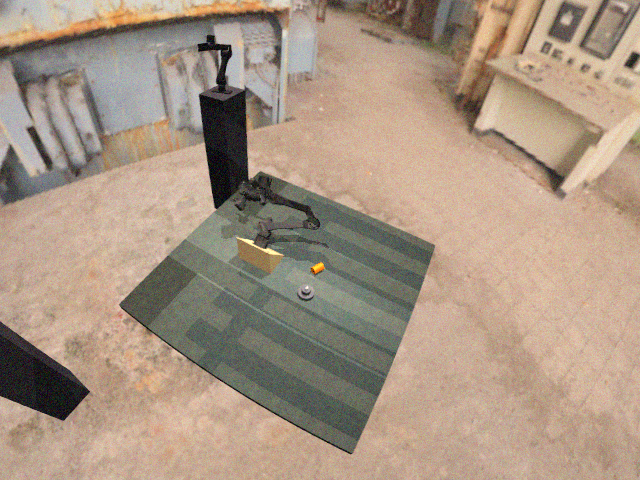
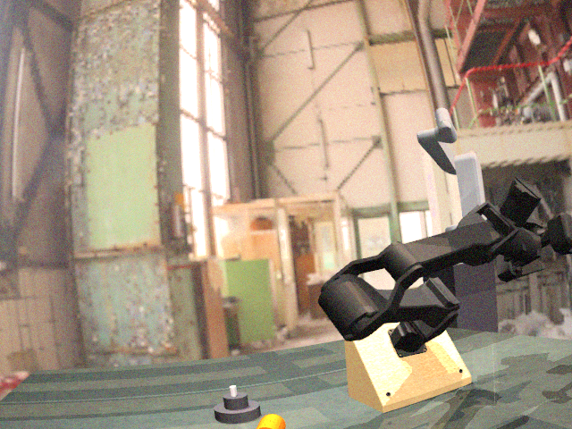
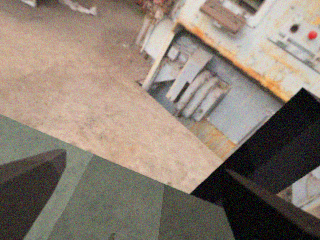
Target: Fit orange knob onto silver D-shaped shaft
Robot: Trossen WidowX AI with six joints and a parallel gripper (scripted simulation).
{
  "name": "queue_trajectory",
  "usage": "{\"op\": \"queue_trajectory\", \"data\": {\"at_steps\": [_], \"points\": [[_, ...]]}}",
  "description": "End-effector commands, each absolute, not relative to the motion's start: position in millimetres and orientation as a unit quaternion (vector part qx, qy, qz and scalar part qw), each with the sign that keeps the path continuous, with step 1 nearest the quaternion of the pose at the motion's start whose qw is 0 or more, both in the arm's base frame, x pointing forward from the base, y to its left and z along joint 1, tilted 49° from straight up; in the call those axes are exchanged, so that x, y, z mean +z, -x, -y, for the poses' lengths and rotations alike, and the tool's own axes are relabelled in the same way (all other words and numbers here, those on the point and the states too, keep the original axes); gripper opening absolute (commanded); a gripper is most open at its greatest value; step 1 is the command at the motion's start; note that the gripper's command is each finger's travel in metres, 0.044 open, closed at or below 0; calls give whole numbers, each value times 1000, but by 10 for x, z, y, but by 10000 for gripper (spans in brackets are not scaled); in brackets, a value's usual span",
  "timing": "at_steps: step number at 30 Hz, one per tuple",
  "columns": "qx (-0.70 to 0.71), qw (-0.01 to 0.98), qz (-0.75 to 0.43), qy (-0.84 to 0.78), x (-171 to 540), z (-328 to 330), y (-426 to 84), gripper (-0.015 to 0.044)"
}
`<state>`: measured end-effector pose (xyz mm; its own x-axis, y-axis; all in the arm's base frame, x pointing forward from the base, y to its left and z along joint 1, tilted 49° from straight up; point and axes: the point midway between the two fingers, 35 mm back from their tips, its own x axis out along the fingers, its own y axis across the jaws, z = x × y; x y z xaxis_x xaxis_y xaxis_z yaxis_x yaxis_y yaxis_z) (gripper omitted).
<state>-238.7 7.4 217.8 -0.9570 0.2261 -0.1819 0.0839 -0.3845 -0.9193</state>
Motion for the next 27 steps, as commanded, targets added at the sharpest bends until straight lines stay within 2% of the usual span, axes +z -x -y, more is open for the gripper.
{"op": "queue_trajectory", "data": {"at_steps": [1,7,13,20,27], "points": [[822,38,551,139,2175,-49,2392,426],[866,-130,469,116,2067,772,2395,440],[862,-310,376,140,1921,1653,2052,440],[796,-480,292,224,1733,2442,1251,440],[690,-585,246,349,1559,2833,176,440]]}}
